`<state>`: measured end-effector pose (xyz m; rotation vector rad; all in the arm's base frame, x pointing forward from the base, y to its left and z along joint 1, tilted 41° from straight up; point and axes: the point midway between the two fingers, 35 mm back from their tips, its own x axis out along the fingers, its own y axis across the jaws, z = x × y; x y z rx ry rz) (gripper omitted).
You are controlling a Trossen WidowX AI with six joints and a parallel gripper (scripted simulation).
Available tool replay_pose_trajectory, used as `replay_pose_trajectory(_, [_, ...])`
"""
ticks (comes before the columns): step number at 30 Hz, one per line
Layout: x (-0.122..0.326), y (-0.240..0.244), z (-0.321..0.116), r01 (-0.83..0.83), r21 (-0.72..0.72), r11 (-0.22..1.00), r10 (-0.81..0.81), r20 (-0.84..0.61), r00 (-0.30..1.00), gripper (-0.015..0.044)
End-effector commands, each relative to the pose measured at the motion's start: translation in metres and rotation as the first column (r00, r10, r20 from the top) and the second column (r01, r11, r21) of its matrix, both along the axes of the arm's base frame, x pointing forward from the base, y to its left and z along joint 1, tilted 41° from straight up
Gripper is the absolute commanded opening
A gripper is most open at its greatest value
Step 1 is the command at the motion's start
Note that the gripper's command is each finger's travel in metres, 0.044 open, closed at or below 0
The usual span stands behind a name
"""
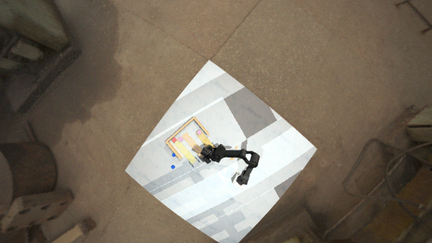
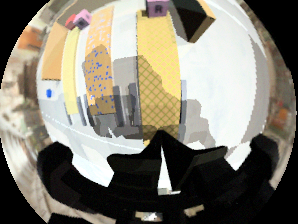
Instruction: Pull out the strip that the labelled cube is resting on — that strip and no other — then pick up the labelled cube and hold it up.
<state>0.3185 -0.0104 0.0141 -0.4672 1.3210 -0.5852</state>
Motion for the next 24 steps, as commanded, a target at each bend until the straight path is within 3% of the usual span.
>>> replay_pose_trajectory(1, [-0.011,-0.003,-0.005,0.008,-0.005,1.000,-0.008,-0.018,1.000,0.0000])
replay_pose_trajectory(24, [-0.046,-0.004,-0.011,0.008,-0.005,1.000,-0.008,-0.021,1.000,0.0000])
